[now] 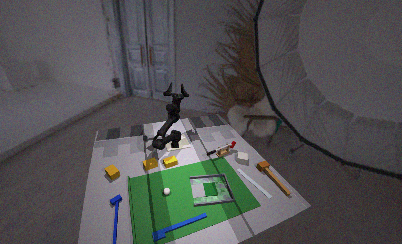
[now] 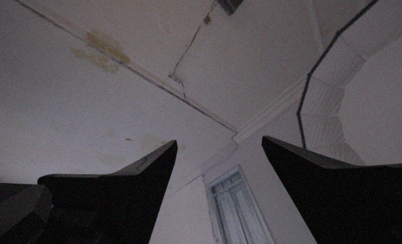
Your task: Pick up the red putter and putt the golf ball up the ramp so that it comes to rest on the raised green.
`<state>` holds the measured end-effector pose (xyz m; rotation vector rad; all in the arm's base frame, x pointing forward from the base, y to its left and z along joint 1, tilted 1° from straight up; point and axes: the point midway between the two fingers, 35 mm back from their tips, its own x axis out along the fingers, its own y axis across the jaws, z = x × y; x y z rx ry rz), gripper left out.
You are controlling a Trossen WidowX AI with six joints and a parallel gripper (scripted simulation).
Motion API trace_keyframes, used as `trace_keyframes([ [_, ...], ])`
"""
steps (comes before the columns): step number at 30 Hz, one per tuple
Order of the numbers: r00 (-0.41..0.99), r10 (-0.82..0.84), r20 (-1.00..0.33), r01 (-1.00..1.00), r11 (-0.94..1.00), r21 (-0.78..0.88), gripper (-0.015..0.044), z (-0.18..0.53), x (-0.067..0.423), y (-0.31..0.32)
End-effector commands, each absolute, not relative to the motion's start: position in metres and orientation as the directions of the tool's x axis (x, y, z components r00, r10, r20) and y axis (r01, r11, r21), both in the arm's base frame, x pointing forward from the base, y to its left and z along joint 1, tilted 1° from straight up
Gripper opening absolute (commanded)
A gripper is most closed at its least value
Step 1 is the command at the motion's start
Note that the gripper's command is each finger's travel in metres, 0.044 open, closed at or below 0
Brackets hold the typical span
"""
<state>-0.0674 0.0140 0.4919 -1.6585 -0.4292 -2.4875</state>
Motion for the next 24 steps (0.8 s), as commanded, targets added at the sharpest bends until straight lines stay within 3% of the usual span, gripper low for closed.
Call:
trace_keyframes([
  [1,-0.395,0.062,0.917,0.247,-0.954,0.171,0.0426,0.492,-0.069,0.015],
  [11,-0.532,0.385,0.754,-0.237,-0.923,0.305,0.0440,0.484,-0.119,0.102],
  [18,-0.533,0.670,0.517,-0.624,-0.724,0.295,0.0440,0.451,-0.130,0.192],
  [24,-0.432,0.874,0.223,-0.874,-0.466,0.136,0.0440,0.402,-0.106,0.270],
])
